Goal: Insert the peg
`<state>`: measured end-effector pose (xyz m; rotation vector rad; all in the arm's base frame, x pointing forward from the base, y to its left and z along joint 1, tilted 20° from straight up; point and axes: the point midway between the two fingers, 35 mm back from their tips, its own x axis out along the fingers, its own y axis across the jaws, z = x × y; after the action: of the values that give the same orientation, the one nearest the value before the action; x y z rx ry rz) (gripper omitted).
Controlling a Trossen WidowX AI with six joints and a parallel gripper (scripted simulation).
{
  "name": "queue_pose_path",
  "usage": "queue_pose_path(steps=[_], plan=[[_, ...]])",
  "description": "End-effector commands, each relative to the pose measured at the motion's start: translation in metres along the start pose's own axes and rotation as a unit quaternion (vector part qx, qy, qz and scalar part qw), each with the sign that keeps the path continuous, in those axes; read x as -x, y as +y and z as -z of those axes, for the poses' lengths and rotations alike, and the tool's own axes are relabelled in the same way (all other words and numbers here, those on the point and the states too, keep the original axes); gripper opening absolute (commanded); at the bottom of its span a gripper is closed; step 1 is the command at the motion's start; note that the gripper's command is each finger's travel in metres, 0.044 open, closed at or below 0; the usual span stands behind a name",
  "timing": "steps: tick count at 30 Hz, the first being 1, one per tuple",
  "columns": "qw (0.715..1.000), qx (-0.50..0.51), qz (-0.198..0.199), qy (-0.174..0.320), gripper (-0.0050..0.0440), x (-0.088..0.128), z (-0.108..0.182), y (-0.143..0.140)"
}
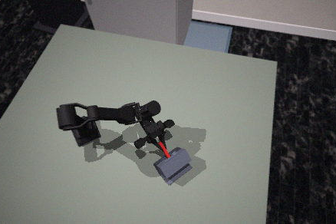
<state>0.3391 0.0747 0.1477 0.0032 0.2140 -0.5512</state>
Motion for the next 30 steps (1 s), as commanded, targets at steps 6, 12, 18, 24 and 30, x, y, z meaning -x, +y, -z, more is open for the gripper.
queue_pose_path(steps=[6, 12, 18, 24, 30], plan=[[1.000, -0.009, -0.003, -0.004, 0.0000, -0.0001, -0.0065, 0.0013], [1.000, -0.009, -0.003, -0.004, 0.0000, -0.0009, -0.0065, 0.0013], [1.000, -0.009, -0.003, -0.004, 0.0000, -0.0017, -0.0065, 0.0013], [1.000, -0.009, -0.003, -0.004, 0.0000, -0.0022, -0.0065, 0.0012], [1.000, -0.009, -0.003, -0.004, 0.0000, -0.0030, -0.0065, 0.0012]])
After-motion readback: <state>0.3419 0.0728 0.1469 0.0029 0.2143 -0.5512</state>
